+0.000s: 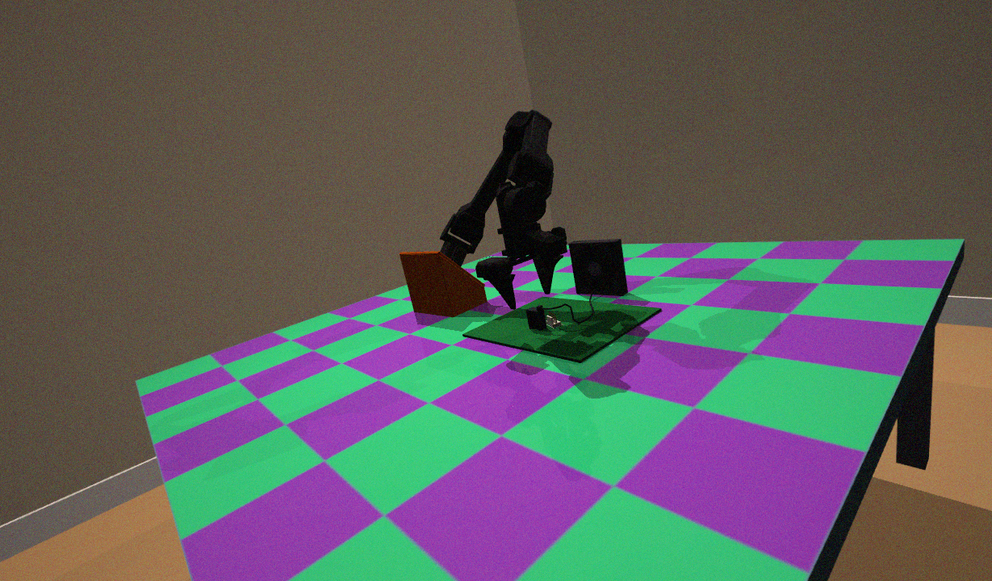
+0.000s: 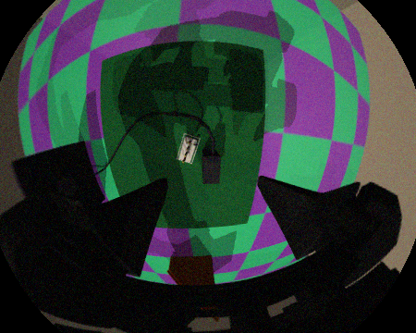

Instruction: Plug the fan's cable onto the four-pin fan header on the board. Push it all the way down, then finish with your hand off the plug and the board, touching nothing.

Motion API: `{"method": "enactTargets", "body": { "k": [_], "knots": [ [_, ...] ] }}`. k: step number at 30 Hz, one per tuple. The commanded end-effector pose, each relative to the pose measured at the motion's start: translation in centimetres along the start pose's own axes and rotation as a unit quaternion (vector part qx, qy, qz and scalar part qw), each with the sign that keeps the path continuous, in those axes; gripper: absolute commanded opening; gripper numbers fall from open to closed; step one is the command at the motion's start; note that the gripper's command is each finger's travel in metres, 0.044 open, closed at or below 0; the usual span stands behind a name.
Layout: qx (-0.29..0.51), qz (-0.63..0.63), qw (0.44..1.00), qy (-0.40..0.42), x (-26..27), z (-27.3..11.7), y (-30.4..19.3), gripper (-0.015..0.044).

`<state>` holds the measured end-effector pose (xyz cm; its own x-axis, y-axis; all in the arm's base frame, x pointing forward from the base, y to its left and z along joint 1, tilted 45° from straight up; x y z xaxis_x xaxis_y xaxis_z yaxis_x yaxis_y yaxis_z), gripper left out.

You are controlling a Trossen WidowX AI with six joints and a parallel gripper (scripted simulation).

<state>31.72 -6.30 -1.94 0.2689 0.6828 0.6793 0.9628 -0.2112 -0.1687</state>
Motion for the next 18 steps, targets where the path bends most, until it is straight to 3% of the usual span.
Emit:
{"method": "enactTargets", "body": {
  "k": [1, 18],
  "knots": [
    [0.003, 0.005, 1.000, 0.003, 0.0, 0.9, -0.1, 0.0440],
    [0.004, 0.005, 1.000, 0.004, 0.1, 3.6, -0.2, 0.0440]
  ]
}}
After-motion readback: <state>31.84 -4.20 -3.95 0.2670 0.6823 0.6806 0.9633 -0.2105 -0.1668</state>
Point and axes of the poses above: the point midway between the two fingers, 35 mm back from their tips, its own z axis out along the fingers, its own x axis across the jaws, y = z × x, the point moved 4 cm from there along -z, back along the fingers, and after that the axes turned 12 degrees about z, right-handed, at the moved point
